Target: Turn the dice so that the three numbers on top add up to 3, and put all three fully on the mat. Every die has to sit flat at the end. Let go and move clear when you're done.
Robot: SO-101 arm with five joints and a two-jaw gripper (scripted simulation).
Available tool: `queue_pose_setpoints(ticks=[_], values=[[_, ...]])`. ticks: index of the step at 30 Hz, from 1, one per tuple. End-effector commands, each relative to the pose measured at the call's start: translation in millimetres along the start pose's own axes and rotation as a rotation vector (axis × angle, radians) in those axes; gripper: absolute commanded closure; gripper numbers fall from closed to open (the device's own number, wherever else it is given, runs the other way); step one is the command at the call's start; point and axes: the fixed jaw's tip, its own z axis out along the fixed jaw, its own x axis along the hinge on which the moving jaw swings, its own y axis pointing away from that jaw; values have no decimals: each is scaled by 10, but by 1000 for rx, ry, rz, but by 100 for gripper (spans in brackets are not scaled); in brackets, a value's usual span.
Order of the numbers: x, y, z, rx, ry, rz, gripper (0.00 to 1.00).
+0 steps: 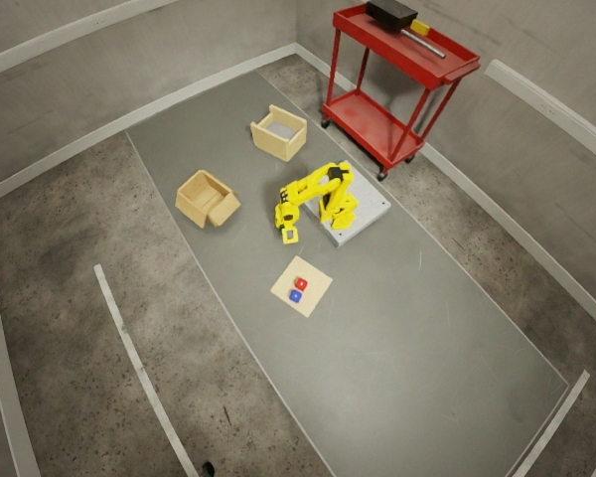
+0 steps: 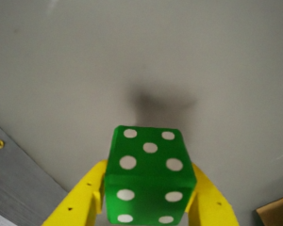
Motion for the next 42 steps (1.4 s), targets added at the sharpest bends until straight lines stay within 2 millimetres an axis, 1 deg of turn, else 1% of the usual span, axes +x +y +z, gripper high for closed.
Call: queue_pose_setpoints(ticks=[1,42], values=[[11,41,33,-20,-1,-1,100],[10,45,177,-20,-1,-1,100]])
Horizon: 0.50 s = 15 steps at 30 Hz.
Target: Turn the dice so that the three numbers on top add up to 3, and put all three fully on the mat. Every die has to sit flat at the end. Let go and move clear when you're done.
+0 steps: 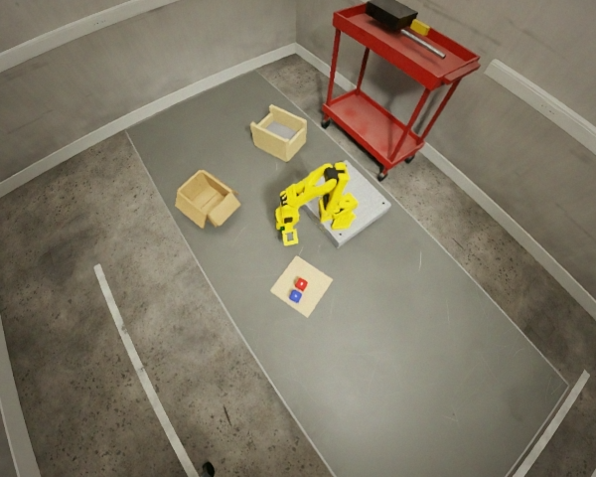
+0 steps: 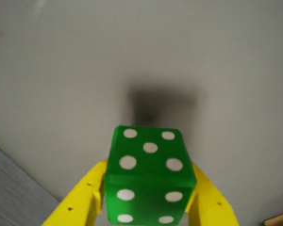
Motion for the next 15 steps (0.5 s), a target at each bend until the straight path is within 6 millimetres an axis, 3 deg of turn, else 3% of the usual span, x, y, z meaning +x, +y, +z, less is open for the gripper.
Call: queue_pose_setpoints(ticks=[1,15], values=[[10,35,45,-15,-1,-1,100],[10,36,83,-15,-1,-1,100]])
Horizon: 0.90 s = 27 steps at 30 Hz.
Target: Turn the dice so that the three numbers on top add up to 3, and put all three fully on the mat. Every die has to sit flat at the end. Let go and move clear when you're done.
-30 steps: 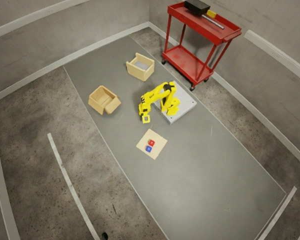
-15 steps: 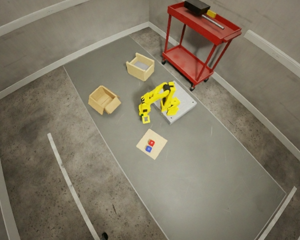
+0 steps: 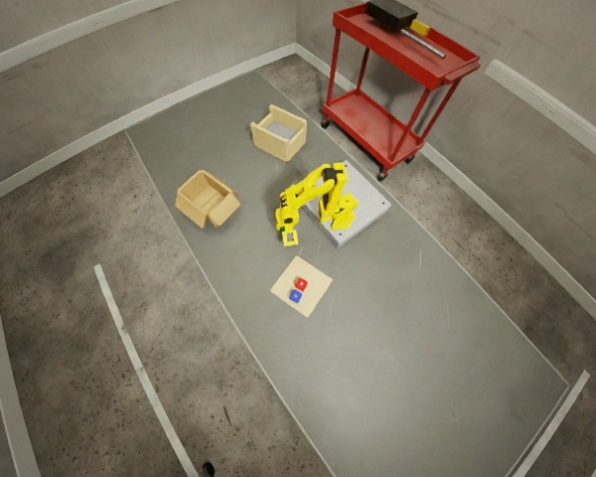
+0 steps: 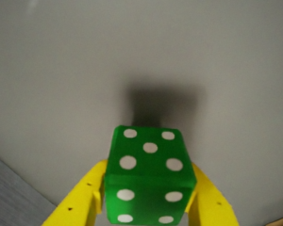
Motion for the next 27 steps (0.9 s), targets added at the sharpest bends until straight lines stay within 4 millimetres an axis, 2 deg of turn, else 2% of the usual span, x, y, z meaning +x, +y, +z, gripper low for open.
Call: queue_pose_setpoints(ticks=[1,27], values=[[10,42,41,-18,-1,-1,100],[10,44,140,-18,-1,-1,100]])
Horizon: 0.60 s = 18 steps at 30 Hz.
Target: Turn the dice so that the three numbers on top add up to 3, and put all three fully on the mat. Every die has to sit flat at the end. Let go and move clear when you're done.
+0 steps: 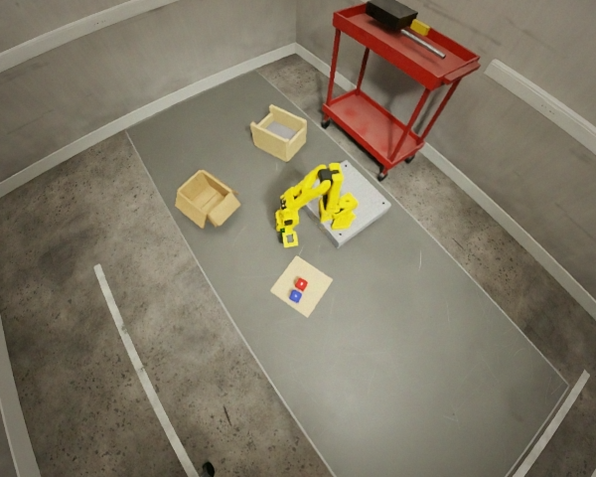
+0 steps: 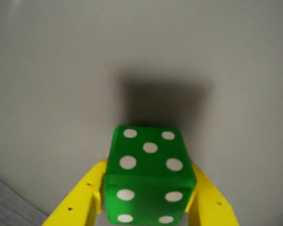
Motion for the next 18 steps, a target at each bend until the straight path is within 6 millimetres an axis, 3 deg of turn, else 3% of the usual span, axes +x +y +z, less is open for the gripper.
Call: queue_pose_setpoints(ticks=[1,18], values=[[10,42,28,-17,-1,-1,100],[10,43,87,-17,-1,-1,100]])
